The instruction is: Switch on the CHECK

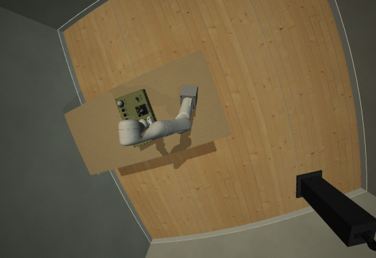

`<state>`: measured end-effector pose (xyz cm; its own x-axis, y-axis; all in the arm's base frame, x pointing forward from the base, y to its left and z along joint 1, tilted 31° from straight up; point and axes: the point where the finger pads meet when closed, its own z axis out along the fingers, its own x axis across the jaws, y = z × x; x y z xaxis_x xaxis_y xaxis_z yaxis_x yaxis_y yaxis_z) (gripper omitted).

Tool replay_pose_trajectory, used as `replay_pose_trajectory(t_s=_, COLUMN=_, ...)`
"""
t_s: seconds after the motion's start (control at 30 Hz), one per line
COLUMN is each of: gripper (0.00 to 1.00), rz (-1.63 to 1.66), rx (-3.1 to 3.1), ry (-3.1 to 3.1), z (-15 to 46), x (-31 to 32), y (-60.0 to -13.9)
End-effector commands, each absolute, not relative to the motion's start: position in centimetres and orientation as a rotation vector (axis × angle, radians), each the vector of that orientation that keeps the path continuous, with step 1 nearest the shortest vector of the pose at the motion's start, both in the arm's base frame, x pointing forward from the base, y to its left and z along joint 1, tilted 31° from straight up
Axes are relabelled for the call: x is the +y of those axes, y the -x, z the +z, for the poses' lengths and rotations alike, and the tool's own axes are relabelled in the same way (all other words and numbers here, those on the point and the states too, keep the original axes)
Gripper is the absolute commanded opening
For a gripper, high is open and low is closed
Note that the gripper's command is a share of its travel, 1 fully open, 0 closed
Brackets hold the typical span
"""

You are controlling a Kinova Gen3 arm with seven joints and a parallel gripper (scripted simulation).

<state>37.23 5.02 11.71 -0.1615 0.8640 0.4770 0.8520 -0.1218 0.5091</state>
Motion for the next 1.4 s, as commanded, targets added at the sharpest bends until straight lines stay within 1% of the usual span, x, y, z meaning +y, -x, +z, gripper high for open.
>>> replay_pose_trajectory(t_s=0.0, gripper=0.0, rz=1.165, rx=2.053, ry=-2.033, z=12.4, x=4.2, y=-36.9)
replay_pose_trajectory(t_s=0.7, gripper=0.0, rz=1.166, rx=2.054, ry=-2.033, z=14.9, x=2.6, y=-35.1)
replay_pose_trajectory(t_s=1.37, gripper=0.0, rz=1.166, rx=2.054, ry=-2.033, z=15.4, x=2.2, y=-34.8)
